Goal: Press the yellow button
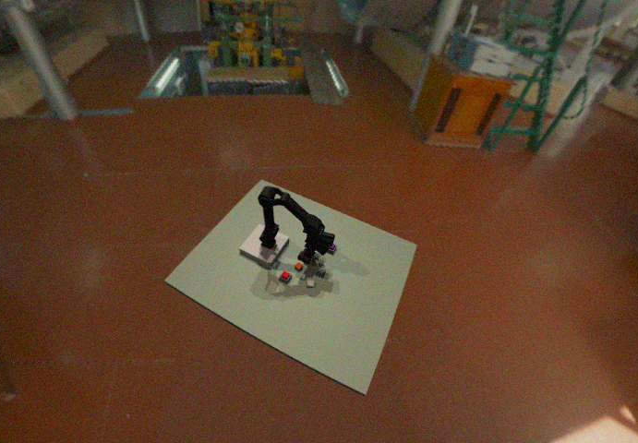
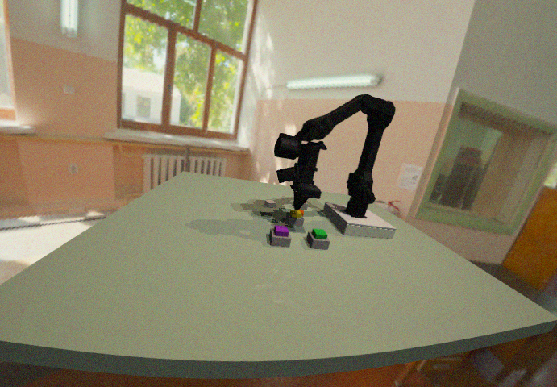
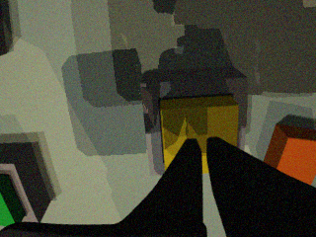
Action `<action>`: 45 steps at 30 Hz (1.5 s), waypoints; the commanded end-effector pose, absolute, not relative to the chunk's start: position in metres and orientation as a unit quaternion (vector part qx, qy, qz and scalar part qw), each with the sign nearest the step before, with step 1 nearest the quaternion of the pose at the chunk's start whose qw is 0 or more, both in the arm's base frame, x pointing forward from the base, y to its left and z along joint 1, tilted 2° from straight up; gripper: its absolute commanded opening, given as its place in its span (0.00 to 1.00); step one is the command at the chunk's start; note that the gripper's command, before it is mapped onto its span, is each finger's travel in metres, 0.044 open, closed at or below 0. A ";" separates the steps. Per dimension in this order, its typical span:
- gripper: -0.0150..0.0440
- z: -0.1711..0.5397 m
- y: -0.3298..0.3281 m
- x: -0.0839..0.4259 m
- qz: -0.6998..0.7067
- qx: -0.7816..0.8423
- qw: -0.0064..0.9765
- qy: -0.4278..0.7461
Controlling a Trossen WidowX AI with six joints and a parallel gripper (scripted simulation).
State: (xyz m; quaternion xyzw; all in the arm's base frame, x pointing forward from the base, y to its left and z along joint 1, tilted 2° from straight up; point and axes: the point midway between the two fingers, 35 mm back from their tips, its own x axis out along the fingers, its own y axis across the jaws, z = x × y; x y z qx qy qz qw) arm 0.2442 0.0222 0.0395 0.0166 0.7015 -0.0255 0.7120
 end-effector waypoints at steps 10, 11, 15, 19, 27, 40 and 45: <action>0.29 0.024 0.021 0.243 -0.026 0.014 0.709 0.705; 0.29 0.024 0.021 0.243 -0.026 0.014 0.709 0.705; 0.29 0.024 0.021 0.243 -0.026 0.014 0.709 0.705; 0.29 0.024 0.021 0.243 -0.026 0.014 0.709 0.705; 0.29 0.024 0.021 0.243 -0.026 0.014 0.709 0.705; 0.56 0.080 0.082 0.262 -0.020 0.018 0.710 0.704; 0.78 0.106 0.155 0.263 -0.019 0.019 0.709 0.704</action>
